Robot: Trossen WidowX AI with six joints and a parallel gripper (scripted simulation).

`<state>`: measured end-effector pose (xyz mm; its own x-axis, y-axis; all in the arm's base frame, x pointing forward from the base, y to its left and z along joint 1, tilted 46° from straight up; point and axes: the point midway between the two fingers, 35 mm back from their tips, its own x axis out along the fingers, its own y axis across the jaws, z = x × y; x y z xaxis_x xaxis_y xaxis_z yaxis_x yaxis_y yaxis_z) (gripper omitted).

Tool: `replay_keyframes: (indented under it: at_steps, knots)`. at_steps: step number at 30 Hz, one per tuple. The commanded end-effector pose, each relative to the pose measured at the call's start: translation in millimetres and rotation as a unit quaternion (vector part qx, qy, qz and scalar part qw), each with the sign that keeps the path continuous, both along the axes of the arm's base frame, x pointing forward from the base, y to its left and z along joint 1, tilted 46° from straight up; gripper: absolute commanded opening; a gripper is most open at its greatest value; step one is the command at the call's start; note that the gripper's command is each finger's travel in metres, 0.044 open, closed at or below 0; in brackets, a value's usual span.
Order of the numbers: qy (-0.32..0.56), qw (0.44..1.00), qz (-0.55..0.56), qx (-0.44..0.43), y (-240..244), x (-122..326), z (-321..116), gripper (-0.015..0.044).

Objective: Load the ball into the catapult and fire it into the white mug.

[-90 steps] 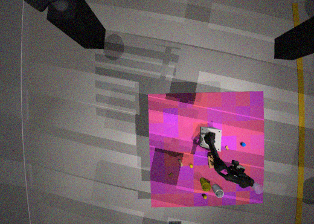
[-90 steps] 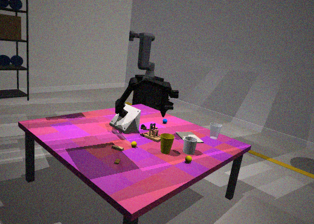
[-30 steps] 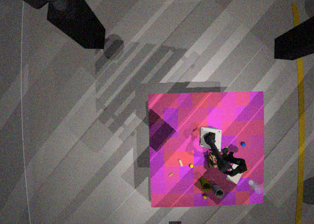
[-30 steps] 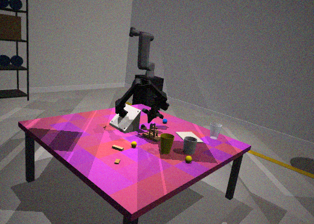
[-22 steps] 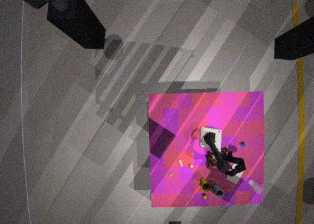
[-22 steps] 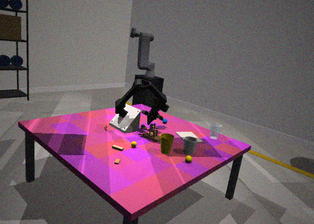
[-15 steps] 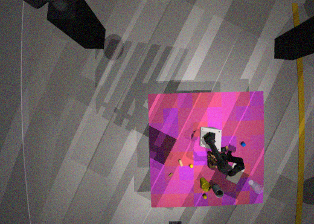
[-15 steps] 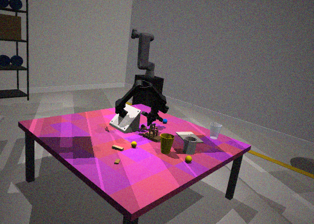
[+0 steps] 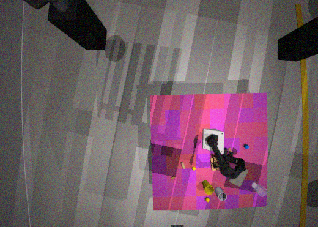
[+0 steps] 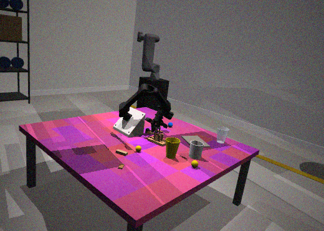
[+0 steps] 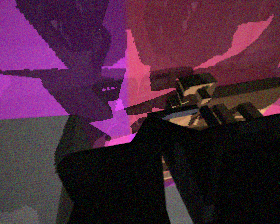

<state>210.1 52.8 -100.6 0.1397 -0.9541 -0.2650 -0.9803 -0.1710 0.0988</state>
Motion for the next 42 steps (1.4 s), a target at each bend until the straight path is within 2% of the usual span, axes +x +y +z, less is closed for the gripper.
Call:
replay_keyframes:
  at_steps: [1, 8, 16, 20, 22, 36, 37, 42]
  knots:
    - [0.004, 1.000, 0.003, -0.005, -6, -1, -5, 0.0000]
    - [0.004, 1.000, 0.003, -0.005, -15, -1, -17, 0.0000]
    - [0.013, 1.000, 0.020, 0.013, 102, -16, 23, 0.0000]
    - [0.014, 1.000, 0.021, 0.014, 112, -20, 29, 0.0000]
    - [0.008, 0.999, 0.026, 0.020, 99, -12, 18, 0.0053]
    - [-0.099, 0.984, -0.024, 0.149, 127, 33, 14, 0.0420]
    - [-0.108, 0.981, -0.028, 0.160, 129, 37, 14, 0.0440]
    - [-0.152, 0.964, -0.050, 0.211, 140, 60, 18, 0.0440]
